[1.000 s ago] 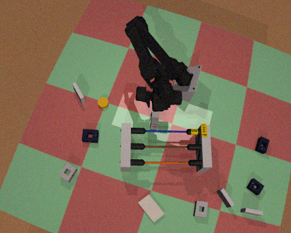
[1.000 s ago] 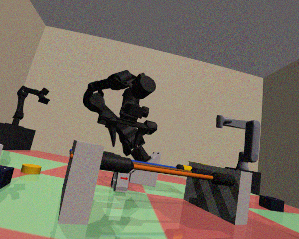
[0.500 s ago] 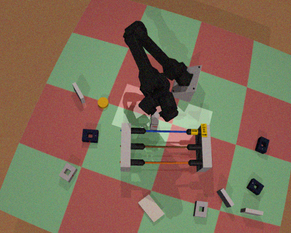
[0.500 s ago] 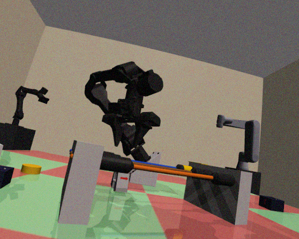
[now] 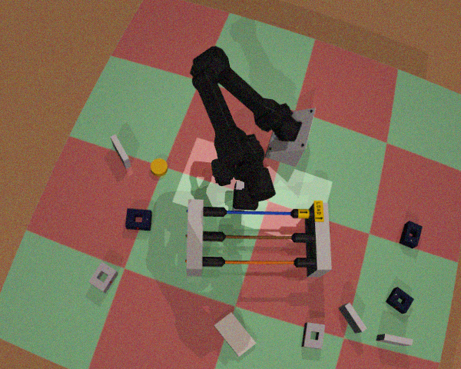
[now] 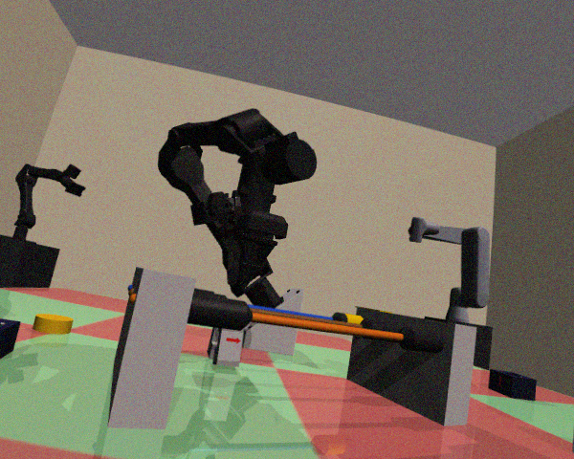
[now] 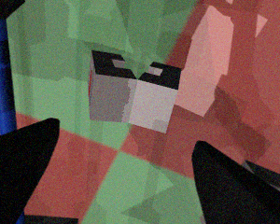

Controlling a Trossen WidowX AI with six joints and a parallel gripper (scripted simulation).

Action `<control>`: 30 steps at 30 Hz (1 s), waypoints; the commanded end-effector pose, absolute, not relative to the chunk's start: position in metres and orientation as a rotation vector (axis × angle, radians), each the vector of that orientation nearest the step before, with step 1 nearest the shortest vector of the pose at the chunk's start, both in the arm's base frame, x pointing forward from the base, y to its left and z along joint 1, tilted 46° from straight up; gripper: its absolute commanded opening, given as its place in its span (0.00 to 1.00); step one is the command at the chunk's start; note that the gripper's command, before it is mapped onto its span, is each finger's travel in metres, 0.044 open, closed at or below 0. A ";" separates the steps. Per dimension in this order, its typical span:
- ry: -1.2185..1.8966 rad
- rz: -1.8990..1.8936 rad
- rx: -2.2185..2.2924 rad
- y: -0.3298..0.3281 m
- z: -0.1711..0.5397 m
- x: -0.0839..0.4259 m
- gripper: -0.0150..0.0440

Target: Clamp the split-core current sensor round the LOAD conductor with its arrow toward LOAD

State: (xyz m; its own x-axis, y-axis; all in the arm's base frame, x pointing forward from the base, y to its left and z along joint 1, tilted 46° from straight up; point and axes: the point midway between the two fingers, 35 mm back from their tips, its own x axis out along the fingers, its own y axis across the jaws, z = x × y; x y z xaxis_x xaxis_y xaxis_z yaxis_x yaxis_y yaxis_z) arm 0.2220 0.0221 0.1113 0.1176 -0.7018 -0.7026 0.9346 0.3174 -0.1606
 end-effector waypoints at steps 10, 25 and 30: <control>0.776 -1.245 0.374 0.008 0.096 0.225 0.80; 0.773 -1.246 0.372 -0.010 0.080 0.227 0.80; 0.772 -1.247 0.371 -0.015 0.075 0.227 0.80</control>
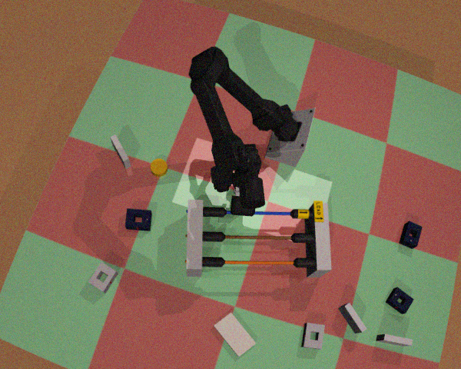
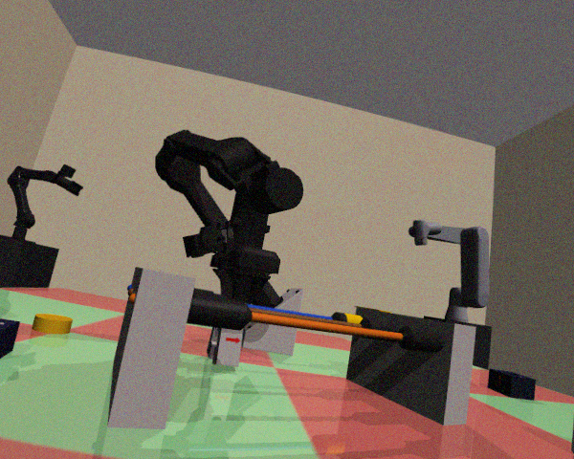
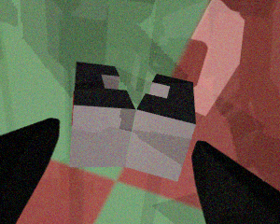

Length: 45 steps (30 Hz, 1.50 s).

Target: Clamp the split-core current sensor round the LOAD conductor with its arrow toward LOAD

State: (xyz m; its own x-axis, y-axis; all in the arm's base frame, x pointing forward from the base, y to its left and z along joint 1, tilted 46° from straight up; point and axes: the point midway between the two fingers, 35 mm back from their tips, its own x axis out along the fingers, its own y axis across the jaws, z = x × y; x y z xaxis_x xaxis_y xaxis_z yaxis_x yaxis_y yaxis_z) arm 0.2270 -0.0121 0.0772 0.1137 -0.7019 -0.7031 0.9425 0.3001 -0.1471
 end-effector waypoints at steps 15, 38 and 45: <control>0.772 -1.248 0.379 -0.012 0.077 0.227 0.63; 0.775 -1.242 0.373 0.039 0.128 0.220 0.25; 0.762 -1.117 0.392 0.053 0.141 0.220 0.25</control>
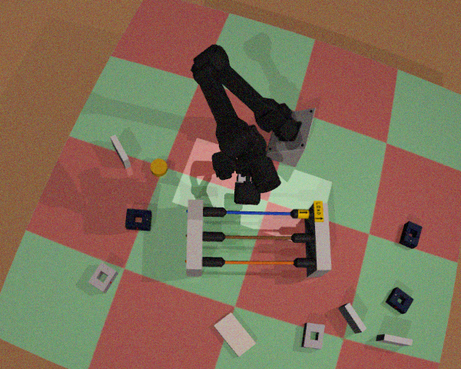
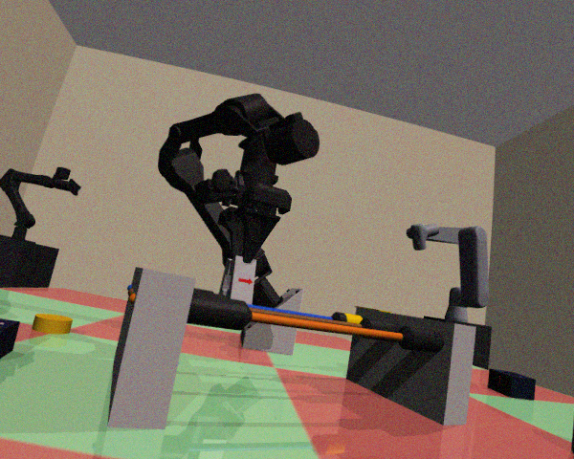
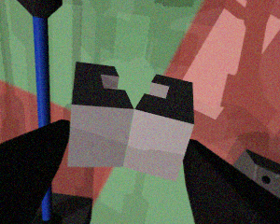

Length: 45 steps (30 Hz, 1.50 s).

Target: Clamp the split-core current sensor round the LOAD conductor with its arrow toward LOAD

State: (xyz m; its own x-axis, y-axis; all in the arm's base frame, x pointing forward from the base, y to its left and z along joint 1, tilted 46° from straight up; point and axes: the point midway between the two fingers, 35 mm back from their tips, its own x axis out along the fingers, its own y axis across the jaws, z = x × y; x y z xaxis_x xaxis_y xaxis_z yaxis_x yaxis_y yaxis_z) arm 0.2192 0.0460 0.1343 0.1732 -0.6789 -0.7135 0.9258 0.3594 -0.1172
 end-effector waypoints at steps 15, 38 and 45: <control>0.745 -0.976 0.416 0.074 0.142 0.248 0.25; 0.746 -0.975 0.418 0.056 0.118 0.262 0.25; 0.744 -0.975 0.418 0.050 0.110 0.266 0.25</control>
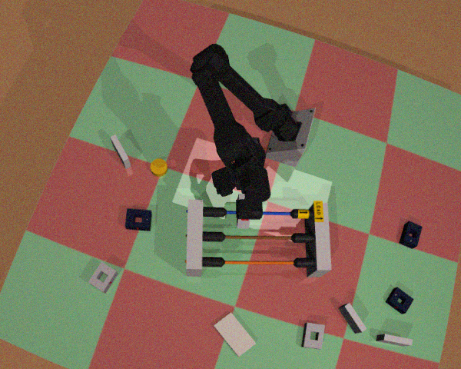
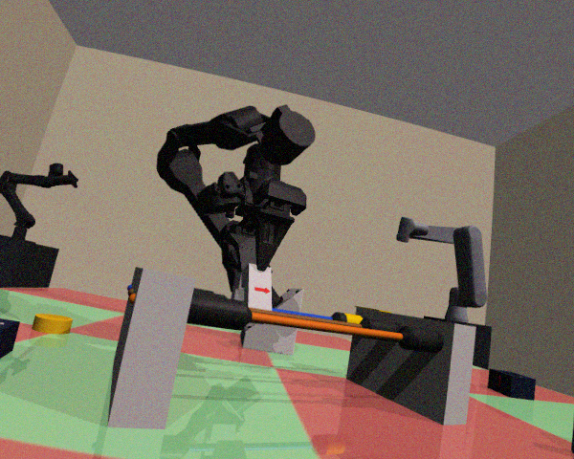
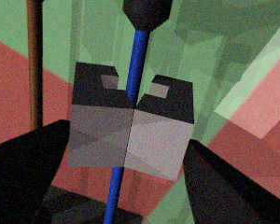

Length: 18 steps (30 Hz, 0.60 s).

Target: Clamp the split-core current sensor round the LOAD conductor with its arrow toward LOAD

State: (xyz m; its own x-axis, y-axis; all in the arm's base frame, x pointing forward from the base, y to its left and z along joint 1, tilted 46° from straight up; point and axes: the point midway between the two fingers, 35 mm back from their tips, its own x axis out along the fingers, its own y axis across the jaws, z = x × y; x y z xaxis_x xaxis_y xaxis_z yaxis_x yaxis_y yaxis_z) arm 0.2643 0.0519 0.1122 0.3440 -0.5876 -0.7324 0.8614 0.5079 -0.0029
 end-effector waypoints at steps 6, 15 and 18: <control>0.743 -0.975 0.417 0.044 0.103 0.269 0.25; 0.744 -0.978 0.422 0.043 0.102 0.269 0.25; 0.744 -0.978 0.422 0.043 0.102 0.269 0.25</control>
State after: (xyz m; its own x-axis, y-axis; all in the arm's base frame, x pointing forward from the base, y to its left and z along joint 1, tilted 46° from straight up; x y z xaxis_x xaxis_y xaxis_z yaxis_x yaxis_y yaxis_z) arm 0.2692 0.0423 0.1018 0.3435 -0.5901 -0.7306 0.8613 0.5080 -0.0053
